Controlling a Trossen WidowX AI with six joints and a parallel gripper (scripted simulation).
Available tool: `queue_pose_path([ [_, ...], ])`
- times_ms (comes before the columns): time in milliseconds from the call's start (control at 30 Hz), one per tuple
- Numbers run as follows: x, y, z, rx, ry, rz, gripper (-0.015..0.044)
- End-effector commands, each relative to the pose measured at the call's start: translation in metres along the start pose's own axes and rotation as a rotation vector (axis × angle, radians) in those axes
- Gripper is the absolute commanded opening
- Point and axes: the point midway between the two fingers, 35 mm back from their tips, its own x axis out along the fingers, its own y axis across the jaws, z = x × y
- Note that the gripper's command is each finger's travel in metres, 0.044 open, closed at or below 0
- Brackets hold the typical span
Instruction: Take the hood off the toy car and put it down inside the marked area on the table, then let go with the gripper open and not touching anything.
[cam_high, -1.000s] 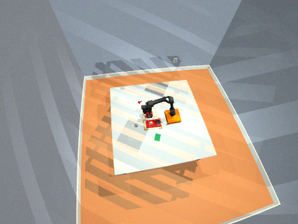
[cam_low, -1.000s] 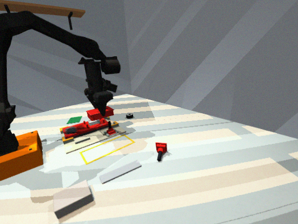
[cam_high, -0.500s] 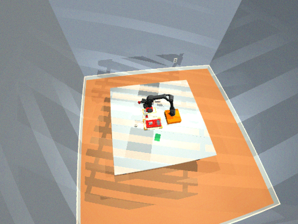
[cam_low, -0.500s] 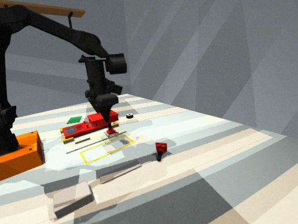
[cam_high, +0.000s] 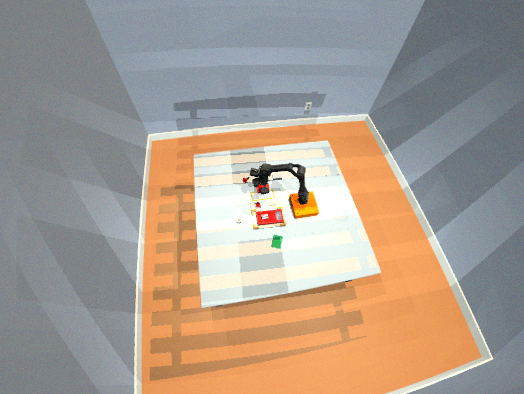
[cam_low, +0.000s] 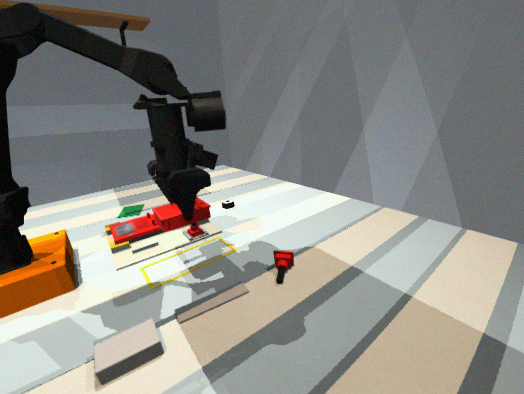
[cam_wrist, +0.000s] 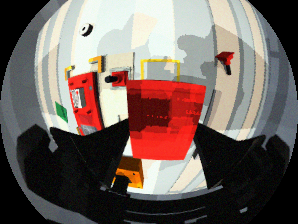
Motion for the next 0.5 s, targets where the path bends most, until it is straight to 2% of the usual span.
queue_pose_path([
  [0, 0.004, -0.002, -0.001, -0.004, 0.003, -0.003, 0.0],
  [467, 0.016, -0.002, 0.0, -0.004, 0.003, -0.003, 0.0],
])
